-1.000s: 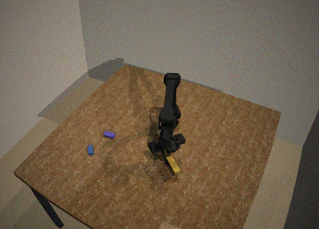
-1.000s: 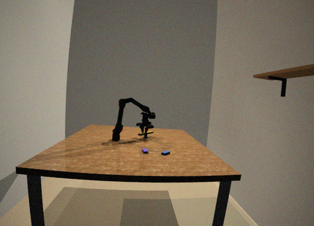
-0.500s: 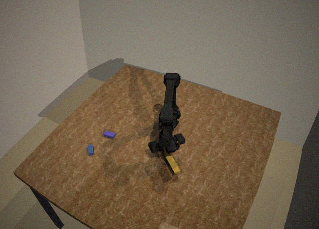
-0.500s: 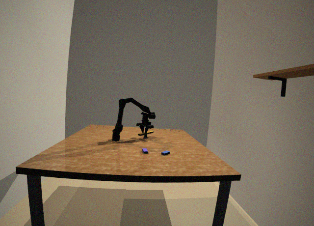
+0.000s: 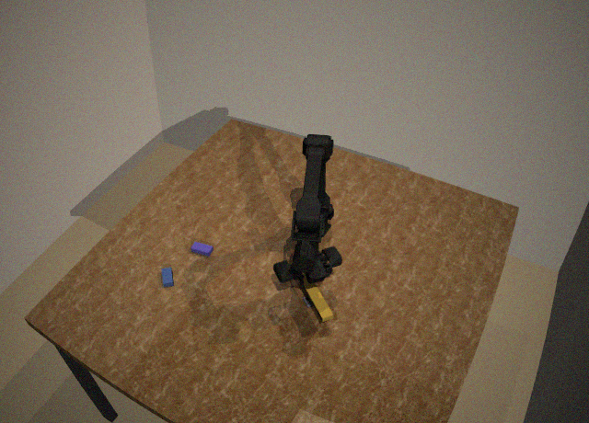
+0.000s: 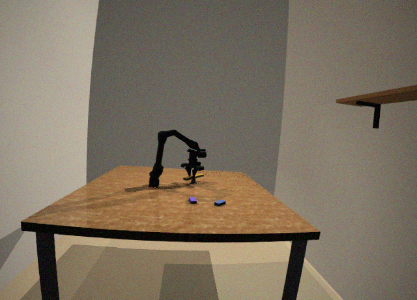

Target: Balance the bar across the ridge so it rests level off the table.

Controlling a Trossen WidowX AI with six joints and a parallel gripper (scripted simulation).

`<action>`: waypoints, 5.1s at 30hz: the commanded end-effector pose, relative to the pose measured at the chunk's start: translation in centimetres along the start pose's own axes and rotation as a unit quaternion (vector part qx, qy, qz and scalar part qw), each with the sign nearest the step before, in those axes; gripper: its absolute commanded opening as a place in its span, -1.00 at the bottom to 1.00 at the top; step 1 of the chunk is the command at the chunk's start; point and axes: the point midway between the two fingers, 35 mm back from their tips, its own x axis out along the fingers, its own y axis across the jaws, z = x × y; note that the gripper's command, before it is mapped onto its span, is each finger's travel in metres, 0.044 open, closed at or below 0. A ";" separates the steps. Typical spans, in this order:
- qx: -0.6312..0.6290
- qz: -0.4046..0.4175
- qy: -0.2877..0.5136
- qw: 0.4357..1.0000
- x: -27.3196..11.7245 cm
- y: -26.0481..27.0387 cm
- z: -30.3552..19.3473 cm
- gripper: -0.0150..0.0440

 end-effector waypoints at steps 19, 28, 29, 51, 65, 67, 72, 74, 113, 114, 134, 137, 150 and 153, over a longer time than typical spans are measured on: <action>0.000 0.002 0.003 1.000 0.1 0.1 -0.2 -0.49; 0.000 0.002 0.003 1.000 0.0 0.1 -0.2 -0.49; 0.000 0.002 0.003 1.000 0.0 0.1 -0.2 -0.49; 0.000 0.002 0.003 1.000 0.0 0.1 -0.2 -0.49; 0.000 0.002 0.003 1.000 -0.1 0.0 -0.2 -0.49; 0.000 0.002 0.003 1.000 -0.1 0.0 -0.2 -0.49; 0.000 0.002 0.003 1.000 -0.1 0.0 -0.1 -0.49; 0.000 0.002 0.003 1.000 -0.1 0.0 -0.1 -0.49; 0.000 0.002 0.004 1.000 -0.1 0.1 -0.2 -0.49; 0.000 0.002 0.004 1.000 -0.1 0.1 -0.2 -0.49; 0.000 0.002 0.004 1.000 -0.1 0.1 -0.2 -0.22; 0.000 0.002 0.004 1.000 -0.1 0.1 -0.2 0.04; 0.000 0.002 0.004 1.000 -0.1 0.1 -0.2 0.07; 0.000 0.002 0.004 1.000 -0.1 0.1 -0.2 0.08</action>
